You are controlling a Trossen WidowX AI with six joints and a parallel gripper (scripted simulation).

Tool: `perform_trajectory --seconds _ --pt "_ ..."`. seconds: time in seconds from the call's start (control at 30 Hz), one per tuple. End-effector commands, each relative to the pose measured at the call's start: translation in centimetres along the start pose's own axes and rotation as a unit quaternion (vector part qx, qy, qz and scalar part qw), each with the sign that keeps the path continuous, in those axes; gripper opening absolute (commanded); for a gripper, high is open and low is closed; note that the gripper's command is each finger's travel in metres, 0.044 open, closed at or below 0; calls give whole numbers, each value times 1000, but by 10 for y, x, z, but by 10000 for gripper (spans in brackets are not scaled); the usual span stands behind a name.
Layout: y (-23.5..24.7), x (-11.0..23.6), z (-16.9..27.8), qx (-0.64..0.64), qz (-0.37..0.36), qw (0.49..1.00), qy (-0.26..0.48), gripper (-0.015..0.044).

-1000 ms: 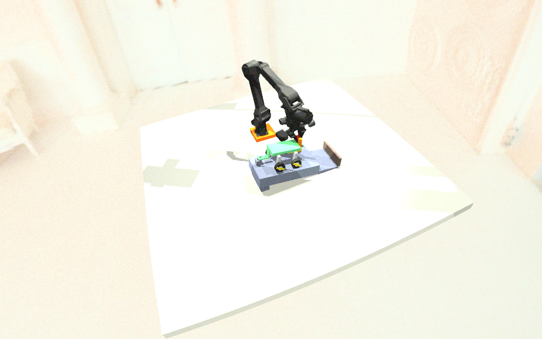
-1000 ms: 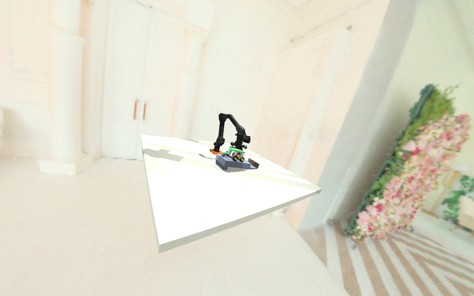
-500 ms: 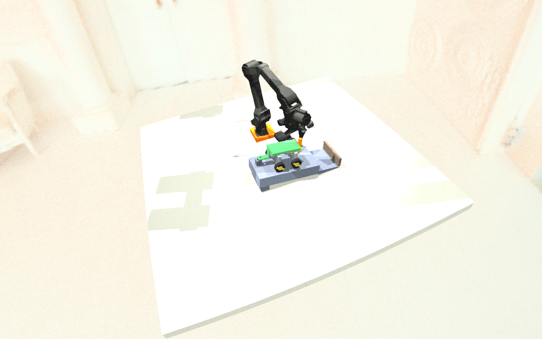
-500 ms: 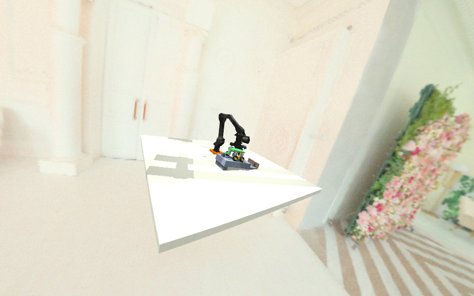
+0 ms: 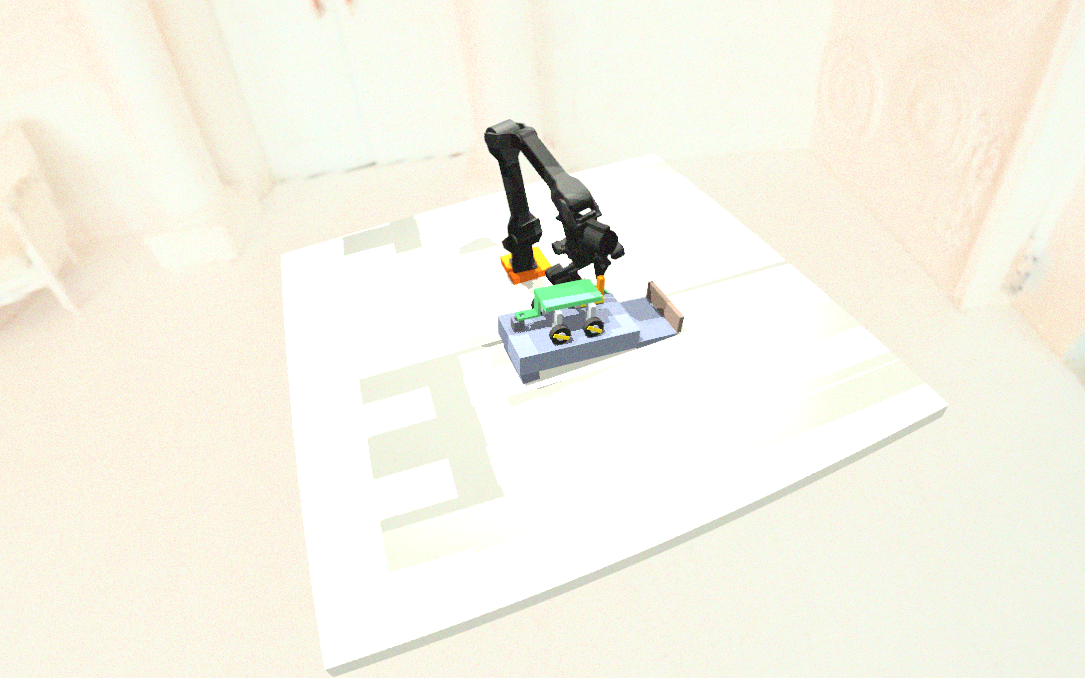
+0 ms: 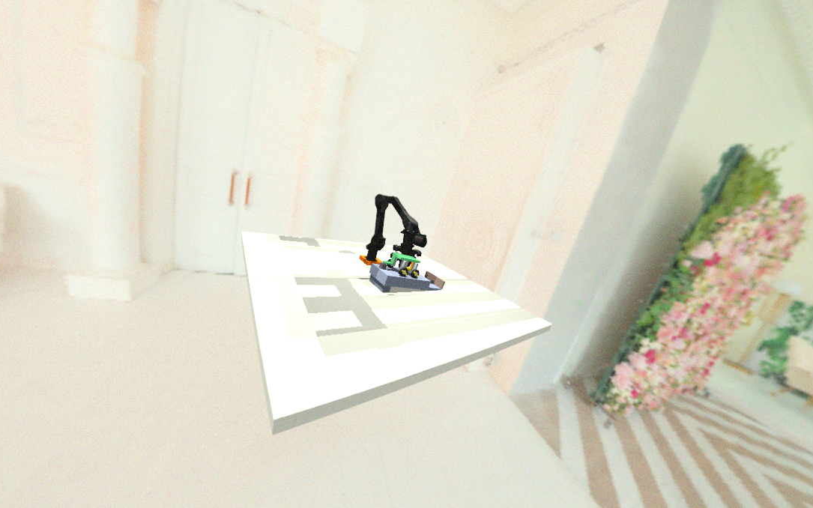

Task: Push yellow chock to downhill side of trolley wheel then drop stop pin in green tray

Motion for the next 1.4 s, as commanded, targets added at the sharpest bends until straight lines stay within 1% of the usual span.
perform_trajectory --seconds 0.0,1.37 --pt "2 -1 0 1 2 1000 0 190" --pt "27 -13 -3 2 1 1000 0 190"
Point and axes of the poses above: the point midway between the two fingers, 35 mm back from their tips, its own x axis back along the fingers, its own y axis across the jaws, z = x × y, the point moved 8 cm from there along x, back along the fingers, and after that the axes turned 6 degrees about x, right-handed, at the moved point
